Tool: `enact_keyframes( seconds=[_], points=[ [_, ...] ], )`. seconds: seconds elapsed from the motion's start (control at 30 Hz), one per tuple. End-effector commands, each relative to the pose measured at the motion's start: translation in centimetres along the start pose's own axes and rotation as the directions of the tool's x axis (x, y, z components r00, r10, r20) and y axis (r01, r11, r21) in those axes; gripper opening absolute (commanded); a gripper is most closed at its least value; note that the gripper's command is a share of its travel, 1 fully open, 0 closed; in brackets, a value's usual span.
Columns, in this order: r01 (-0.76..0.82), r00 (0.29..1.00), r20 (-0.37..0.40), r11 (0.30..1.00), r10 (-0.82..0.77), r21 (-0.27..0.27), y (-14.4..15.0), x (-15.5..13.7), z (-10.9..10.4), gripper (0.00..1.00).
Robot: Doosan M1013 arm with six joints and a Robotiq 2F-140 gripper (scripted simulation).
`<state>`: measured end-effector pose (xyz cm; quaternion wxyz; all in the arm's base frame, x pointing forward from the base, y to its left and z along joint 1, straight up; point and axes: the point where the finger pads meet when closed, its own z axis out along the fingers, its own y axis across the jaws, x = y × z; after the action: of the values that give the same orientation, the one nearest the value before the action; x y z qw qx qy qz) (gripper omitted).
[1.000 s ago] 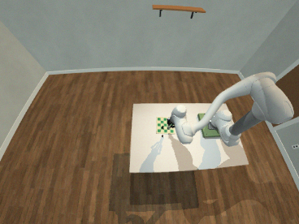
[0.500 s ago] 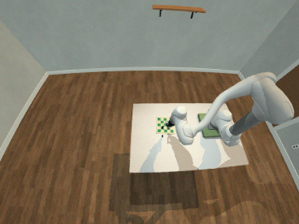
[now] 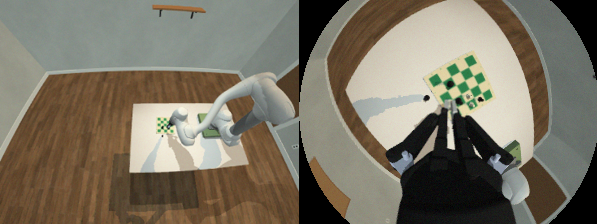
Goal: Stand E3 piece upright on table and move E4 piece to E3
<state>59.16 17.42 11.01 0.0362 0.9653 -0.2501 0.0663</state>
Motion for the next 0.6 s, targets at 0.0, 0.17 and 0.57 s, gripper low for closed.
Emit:
enact_keyframes(
  seconds=[0.0, 0.17, 0.57],
  points=[
    [0.274, 0.962, 0.009, 0.961, -0.274, 0.027, -0.09, 0.16, 0.0, 0.0],
    [0.485, 0.874, -0.006, 0.874, -0.485, 0.027, -0.16, 0.27, 0.01, 0.0],
    [0.936, 0.352, -0.035, 0.352, -0.935, 0.019, -0.27, 0.44, 0.02, 0.0]
  ],
)
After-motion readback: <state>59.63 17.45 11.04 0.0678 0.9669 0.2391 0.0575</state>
